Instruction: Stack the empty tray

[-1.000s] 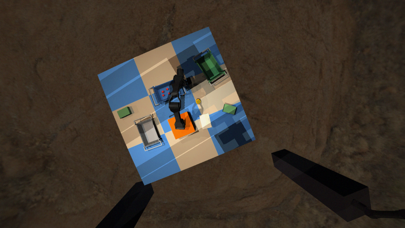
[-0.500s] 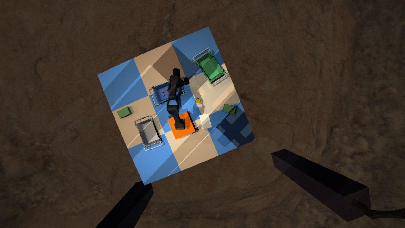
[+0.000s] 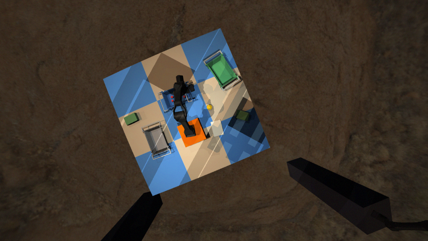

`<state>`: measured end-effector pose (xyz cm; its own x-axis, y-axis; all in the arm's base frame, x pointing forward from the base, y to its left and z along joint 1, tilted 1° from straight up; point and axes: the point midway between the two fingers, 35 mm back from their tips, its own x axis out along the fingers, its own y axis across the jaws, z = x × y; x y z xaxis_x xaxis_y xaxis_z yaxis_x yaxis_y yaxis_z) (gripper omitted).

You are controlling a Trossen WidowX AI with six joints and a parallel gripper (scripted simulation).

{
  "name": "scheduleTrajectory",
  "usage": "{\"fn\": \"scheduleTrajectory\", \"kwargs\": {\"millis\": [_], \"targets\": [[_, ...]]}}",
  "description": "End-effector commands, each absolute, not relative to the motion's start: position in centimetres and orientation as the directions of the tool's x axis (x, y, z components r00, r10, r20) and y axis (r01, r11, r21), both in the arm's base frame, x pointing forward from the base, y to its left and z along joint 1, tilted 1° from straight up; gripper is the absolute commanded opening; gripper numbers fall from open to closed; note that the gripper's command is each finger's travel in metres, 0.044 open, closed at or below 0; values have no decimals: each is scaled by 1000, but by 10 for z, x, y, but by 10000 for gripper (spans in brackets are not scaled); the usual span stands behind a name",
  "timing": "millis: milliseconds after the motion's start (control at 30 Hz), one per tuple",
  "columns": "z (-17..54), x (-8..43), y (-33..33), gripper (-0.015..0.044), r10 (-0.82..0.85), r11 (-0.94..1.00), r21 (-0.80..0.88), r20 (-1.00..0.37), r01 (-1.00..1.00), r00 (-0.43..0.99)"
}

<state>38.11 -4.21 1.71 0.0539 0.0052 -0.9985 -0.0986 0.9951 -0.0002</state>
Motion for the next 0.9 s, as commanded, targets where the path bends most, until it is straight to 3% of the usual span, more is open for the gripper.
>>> {"fn": "scheduleTrajectory", "kwargs": {"millis": [0, 200, 867], "targets": [[26, 381, -44, 80, -1, 996, -6, -998, -86, 55], [59, 380, -46, 80, -2, 996, -6, -998, -86, 55], [50, 381, -45, 80, 2, 996, -3, -999, -87, 55]]}}
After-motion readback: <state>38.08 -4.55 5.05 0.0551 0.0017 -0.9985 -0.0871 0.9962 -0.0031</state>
